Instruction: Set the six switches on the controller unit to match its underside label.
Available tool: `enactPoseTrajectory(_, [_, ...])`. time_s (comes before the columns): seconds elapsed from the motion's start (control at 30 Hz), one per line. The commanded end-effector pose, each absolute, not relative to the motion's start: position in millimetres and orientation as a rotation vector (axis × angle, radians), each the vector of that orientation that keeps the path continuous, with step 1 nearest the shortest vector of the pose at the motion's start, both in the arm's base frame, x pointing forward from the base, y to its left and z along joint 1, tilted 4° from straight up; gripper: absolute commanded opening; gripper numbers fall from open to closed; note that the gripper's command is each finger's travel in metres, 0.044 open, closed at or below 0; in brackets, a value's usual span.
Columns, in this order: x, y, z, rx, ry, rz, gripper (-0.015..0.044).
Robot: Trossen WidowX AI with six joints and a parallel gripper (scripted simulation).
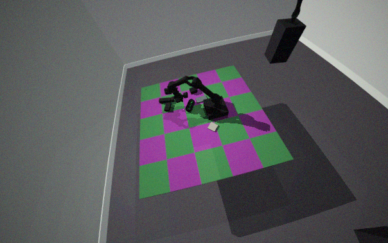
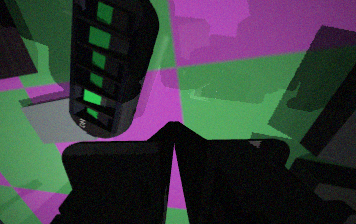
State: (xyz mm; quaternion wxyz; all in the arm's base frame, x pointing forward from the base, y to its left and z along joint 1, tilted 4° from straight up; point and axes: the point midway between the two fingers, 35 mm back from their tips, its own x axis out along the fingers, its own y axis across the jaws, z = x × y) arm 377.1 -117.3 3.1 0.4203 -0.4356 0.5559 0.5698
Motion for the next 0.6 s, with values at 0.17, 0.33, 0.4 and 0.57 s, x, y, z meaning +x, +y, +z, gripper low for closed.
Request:
enactPoseTrajectory(0.17, [353.3, -77.6, 20.8, -1.127, 1.354, 1.191, 0.0])
enactPoseTrajectory(0.33, [330.3, -57.6, 22.5, -1.124, 1.318, 1.065, 0.0])
enactPoseTrajectory(0.4, [319.8, -50.0, 21.9, -1.12, 1.301, 1.017, 0.0])
enactPoseTrajectory(0.57, [290.9, -32.5, 17.2, -1.1, 1.248, 0.905, 0.0])
